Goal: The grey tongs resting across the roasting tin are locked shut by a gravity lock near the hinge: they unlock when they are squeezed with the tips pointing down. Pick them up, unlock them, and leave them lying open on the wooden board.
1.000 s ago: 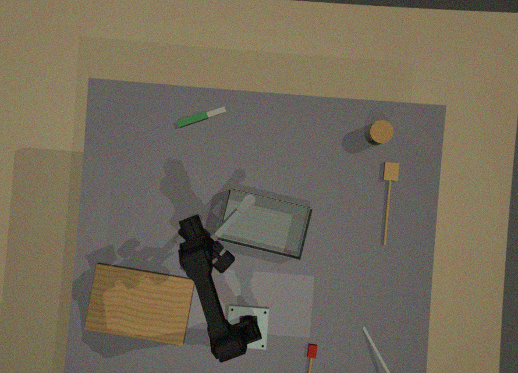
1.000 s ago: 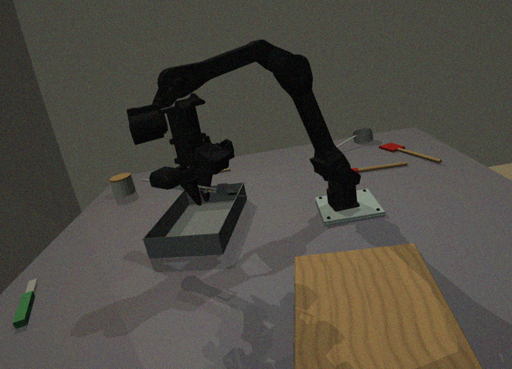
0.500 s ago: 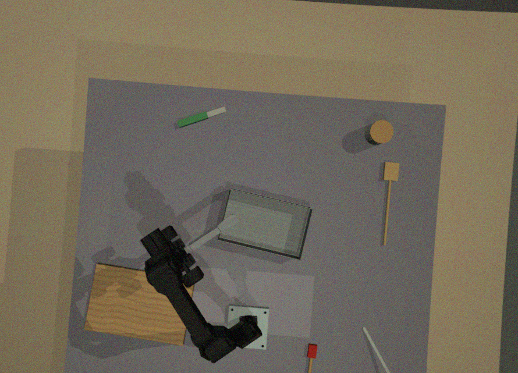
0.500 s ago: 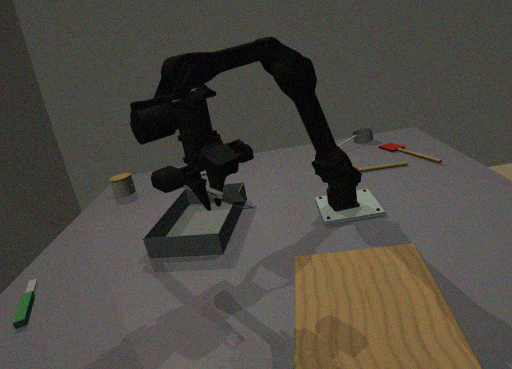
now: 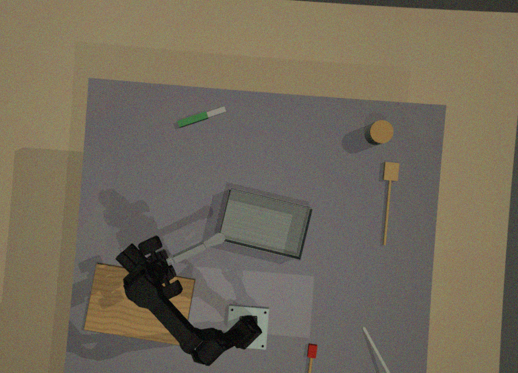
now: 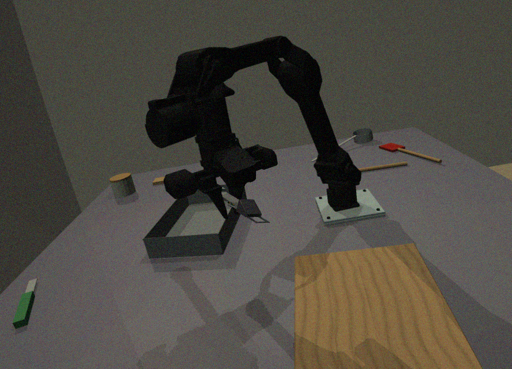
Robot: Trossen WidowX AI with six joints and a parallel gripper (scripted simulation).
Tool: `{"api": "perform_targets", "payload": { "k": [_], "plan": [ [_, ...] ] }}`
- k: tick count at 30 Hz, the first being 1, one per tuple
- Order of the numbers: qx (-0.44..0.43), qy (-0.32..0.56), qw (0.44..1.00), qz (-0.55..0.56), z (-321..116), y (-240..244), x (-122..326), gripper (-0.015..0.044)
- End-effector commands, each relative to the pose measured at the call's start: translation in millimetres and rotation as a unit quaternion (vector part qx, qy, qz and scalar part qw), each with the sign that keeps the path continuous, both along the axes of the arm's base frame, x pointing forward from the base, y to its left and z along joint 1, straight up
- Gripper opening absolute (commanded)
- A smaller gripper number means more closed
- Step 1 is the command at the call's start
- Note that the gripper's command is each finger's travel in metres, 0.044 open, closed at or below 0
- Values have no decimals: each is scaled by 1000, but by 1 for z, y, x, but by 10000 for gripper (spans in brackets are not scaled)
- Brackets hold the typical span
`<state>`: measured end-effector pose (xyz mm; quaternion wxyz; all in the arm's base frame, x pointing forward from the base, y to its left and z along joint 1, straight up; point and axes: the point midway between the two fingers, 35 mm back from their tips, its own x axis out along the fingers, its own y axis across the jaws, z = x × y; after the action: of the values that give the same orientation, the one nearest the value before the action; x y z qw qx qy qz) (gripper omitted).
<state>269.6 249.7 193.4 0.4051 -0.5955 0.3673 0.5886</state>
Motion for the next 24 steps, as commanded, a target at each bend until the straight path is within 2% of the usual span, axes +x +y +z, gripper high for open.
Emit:
{"api": "perform_targets", "payload": {
  "k": [1, 24],
  "plan": [
    [4, 3, 1000, -28, 1, 17, -13, -150],
    [16, 19, 975, -219, 2, 113, -128, -150]
  ]
}}
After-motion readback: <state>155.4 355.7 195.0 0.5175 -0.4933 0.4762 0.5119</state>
